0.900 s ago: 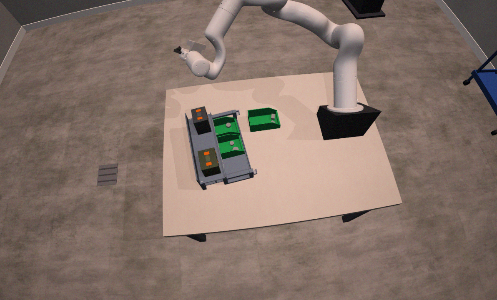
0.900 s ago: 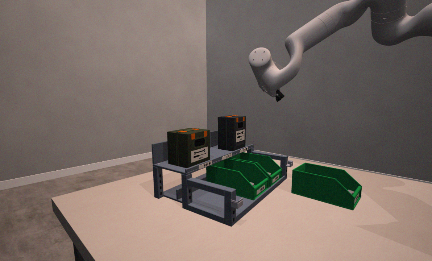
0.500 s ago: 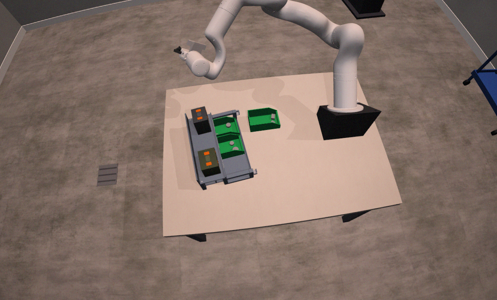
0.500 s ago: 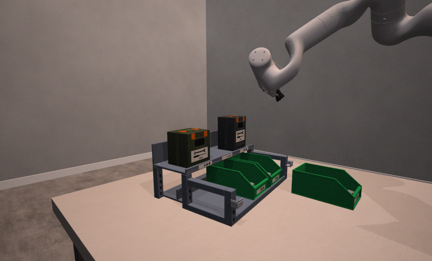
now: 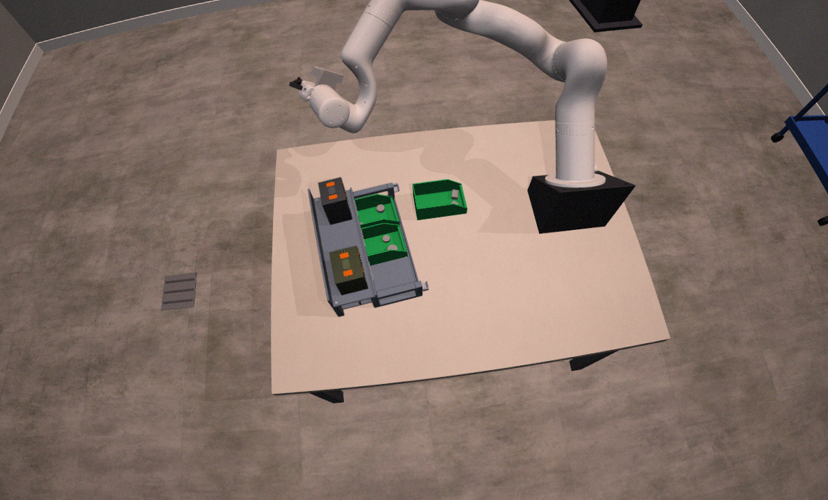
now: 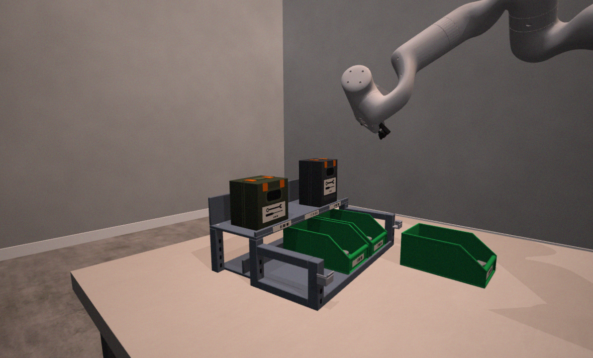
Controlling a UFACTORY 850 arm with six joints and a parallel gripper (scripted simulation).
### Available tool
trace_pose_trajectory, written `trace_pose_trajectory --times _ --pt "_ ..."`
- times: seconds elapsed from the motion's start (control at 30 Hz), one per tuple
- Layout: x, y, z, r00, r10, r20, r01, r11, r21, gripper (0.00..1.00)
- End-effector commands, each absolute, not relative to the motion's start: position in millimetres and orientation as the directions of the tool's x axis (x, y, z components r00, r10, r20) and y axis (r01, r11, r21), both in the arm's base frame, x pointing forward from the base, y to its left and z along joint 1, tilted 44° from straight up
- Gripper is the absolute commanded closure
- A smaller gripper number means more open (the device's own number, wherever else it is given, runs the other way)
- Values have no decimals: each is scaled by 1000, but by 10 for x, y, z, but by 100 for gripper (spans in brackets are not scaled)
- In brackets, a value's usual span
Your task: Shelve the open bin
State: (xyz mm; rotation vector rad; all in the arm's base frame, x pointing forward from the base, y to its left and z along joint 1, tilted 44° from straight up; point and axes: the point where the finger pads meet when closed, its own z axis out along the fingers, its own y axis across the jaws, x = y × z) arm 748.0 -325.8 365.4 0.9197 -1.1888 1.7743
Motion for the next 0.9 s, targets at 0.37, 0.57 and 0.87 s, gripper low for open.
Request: trace_pose_trajectory --times 0.37,0.57,0.87 --pt "7484 -3251 3666 -423 215 880 -896 -245 -371 0" --pt "7484 -3251 3666 -423 215 880 -896 -245 -371 0" --pt "7187 -3225 3696 -423 215 880 -896 -245 -371 0"
